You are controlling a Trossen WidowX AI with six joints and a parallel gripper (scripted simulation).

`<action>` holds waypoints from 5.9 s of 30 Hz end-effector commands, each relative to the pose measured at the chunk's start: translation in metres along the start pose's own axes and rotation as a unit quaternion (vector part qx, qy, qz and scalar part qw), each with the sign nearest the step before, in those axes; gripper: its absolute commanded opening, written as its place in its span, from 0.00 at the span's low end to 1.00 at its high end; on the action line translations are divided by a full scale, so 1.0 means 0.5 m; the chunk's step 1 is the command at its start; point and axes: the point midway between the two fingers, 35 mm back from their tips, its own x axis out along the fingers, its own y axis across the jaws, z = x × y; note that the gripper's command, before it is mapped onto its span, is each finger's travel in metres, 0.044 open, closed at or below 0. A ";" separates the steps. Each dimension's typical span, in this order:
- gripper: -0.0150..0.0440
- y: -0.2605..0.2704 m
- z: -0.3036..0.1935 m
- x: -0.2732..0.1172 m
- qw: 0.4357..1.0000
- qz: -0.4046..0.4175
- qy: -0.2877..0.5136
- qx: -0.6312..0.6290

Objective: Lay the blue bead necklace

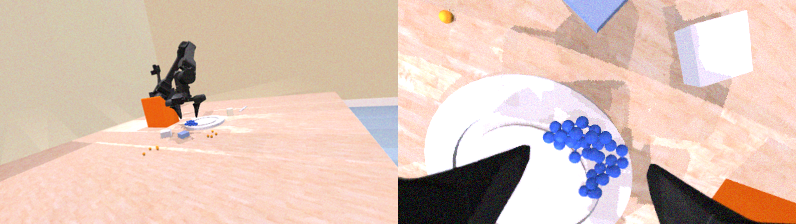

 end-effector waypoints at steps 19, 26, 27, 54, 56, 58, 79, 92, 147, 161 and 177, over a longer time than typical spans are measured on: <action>0.90 0.001 0.021 0.005 0.993 0.000 -0.004 0.120; 0.90 0.000 0.021 0.025 0.993 0.000 -0.003 0.122; 0.90 0.000 0.021 0.029 0.992 0.000 -0.003 0.122; 0.54 0.000 0.020 0.065 0.992 -0.001 -0.003 0.122; 0.52 0.000 0.020 0.065 0.992 -0.001 -0.003 0.122; 0.50 0.000 0.020 0.065 0.992 -0.001 -0.003 0.122; 0.26 0.000 0.020 0.065 0.992 -0.001 -0.003 0.122; 0.25 -0.003 0.019 0.038 0.992 -0.001 -0.001 0.126; 0.25 0.056 -0.055 0.060 0.992 -0.001 0.001 0.126; 0.34 0.062 -0.052 0.056 0.993 0.003 -0.001 0.122; 1.00 0.058 -0.054 0.052 0.992 0.000 0.001 0.127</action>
